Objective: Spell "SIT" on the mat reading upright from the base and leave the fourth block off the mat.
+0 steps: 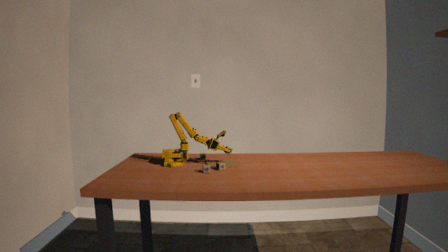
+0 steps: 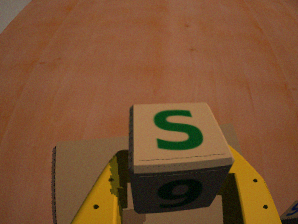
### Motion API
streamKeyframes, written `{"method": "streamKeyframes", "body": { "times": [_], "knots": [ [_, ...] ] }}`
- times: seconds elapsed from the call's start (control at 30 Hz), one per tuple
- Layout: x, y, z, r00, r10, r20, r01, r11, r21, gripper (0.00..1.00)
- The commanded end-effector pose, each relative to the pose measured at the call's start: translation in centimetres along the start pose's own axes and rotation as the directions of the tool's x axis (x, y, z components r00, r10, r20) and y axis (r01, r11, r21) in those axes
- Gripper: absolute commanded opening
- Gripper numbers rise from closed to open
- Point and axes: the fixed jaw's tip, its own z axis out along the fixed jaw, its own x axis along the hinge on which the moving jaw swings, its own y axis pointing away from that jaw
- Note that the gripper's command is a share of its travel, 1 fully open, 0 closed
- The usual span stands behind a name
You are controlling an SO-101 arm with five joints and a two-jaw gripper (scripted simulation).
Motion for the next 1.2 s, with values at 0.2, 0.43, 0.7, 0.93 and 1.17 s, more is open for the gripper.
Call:
{"method": "streamKeyframes", "body": {
  "times": [0.2,0.43,0.7,0.93,1.17],
  "knots": [
    [-1.48,-0.20,-0.04,0.997,0.017,0.076,-0.018,1.000,0.007,0.00],
    [-1.48,-0.20,-0.04,0.997,0.017,0.076,-0.018,1.000,0.007,0.00],
    [-1.34,-0.21,-0.01,0.997,0.025,0.075,-0.026,1.000,0.006,0.00],
    [-1.34,-0.21,-0.01,0.997,0.025,0.075,-0.026,1.000,0.006,0.00],
    [-1.34,-0.21,-0.01,0.997,0.025,0.075,-0.026,1.000,0.006,0.00]
  ]
}}
